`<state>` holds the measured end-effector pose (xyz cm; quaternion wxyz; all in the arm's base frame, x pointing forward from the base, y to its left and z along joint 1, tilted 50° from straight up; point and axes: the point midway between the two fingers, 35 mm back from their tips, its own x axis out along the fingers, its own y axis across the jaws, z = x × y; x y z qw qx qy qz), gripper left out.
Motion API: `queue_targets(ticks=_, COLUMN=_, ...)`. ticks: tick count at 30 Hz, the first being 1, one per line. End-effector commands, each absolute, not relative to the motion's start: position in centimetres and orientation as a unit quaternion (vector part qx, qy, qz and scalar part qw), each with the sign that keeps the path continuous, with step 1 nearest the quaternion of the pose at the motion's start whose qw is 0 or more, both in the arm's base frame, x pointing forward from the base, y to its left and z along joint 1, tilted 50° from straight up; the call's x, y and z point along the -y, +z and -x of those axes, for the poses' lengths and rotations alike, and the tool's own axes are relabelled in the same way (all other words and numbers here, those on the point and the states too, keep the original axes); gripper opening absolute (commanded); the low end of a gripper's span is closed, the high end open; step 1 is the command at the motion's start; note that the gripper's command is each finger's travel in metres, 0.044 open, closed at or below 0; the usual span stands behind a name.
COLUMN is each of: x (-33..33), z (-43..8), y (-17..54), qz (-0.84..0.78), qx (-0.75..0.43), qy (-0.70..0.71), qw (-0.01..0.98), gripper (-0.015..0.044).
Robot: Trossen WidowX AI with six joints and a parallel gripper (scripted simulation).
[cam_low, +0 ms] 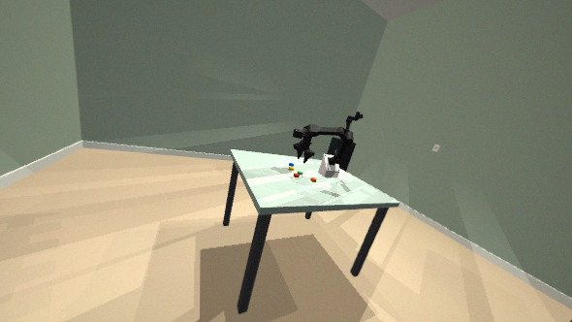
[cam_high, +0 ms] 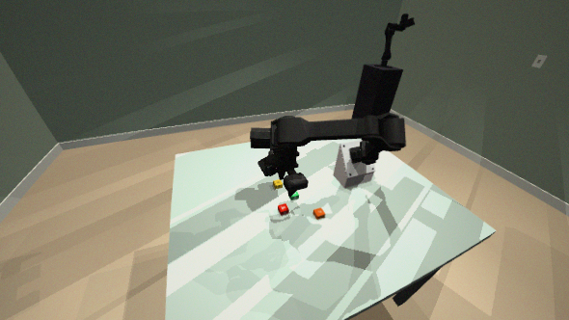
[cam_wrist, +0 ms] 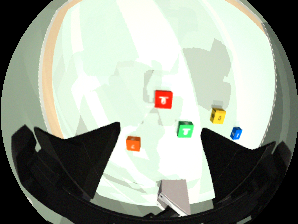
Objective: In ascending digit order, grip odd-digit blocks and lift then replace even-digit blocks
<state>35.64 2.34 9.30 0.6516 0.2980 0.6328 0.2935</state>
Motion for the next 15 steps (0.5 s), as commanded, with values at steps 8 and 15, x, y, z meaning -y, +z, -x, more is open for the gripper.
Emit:
queue_targets(ticks=8, x=-2.15, z=-35.95, y=9.27, qz=-0.295, qx=-0.631, qy=0.294, qw=0.654, gripper=0.04)
queue_targets(ticks=15, x=-1.88, z=-35.98, y=8.98, qz=-0.295, qx=-0.631, qy=0.294, qw=0.655, gripper=0.04)
